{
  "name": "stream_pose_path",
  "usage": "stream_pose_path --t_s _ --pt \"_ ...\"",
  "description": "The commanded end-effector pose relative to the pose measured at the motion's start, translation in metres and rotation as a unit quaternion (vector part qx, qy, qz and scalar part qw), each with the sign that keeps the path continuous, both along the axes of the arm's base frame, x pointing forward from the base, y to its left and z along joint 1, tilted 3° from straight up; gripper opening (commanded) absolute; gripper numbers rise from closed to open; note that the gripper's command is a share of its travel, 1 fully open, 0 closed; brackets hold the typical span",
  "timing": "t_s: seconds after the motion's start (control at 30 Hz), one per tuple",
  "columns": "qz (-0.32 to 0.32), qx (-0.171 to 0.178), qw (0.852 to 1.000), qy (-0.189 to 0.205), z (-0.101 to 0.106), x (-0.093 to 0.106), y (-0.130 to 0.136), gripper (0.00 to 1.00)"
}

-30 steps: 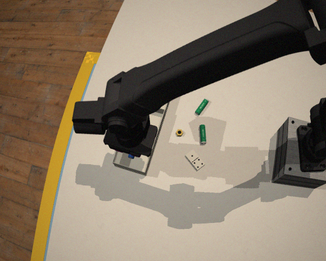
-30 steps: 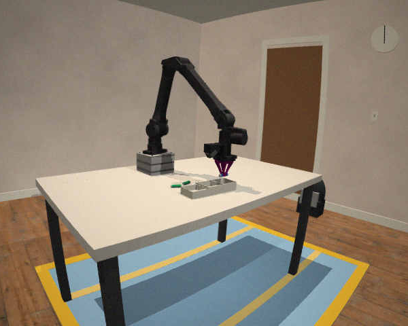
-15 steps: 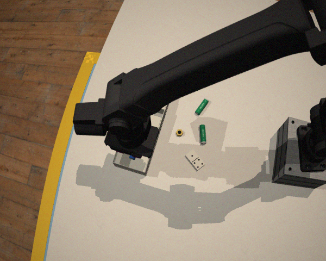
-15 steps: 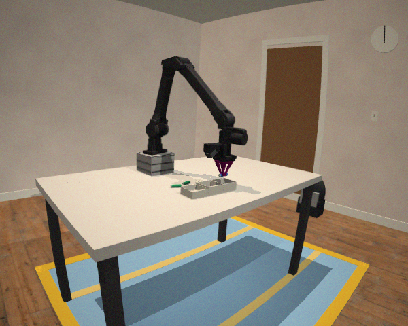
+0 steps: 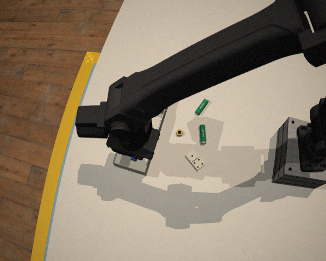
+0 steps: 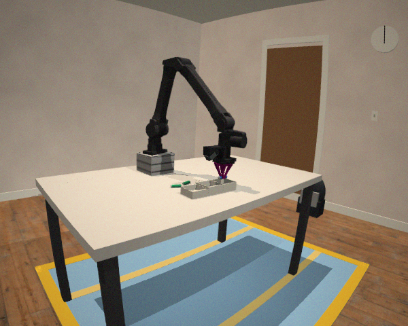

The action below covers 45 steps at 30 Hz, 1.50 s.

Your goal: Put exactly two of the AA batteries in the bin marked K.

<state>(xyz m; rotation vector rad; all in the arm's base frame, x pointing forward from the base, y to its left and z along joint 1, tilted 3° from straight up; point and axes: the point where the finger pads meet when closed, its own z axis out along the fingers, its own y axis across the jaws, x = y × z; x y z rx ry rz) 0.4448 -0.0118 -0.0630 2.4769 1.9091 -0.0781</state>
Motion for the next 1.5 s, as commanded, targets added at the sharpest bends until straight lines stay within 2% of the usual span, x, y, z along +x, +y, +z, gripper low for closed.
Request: stream_pose_path --t_s 0.0,0.2,0.23,0.33,0.47,0.6,0.7,0.77,0.83,0.97,1.0,1.07,1.1,1.4,1.43,1.47 --pt "0.001 0.0 1.0 -0.001 -0.012 0.001 0.002 0.08" --pt "0.001 0.0 1.0 -0.001 -0.02 0.001 0.001 0.08" --pt "0.001 -0.001 1.0 -0.008 -0.019 0.008 0.0 0.08" --pt "0.001 0.0 1.0 -0.001 -0.028 0.001 -0.001 0.08" --pt "0.001 0.0 1.0 -0.003 -0.035 0.002 -0.003 0.08" --pt "0.0 -0.001 1.0 -0.01 -0.033 0.011 -0.006 0.08" --pt "0.0 -0.001 1.0 -0.025 -0.024 0.026 -0.008 0.08" --pt "0.0 -0.001 1.0 -0.025 -0.024 0.026 -0.008 0.08" --pt "0.0 -0.001 1.0 -0.016 -0.028 0.018 -0.006 0.08" --pt "0.0 -0.001 1.0 -0.016 -0.027 0.022 -0.008 0.08" --pt "0.001 -0.001 1.0 -0.016 -0.023 0.016 -0.003 0.08" --pt "0.001 -0.001 1.0 -0.016 -0.023 0.016 -0.003 0.08" --pt "0.001 -0.001 1.0 -0.016 -0.023 0.016 -0.003 0.27" --pt "0.001 -0.001 1.0 -0.016 -0.023 0.017 -0.003 0.27" --pt "0.0 -0.001 1.0 -0.014 -0.027 0.023 -0.009 0.27" --pt "0.001 -0.001 1.0 -0.016 -0.023 0.017 -0.003 0.27"
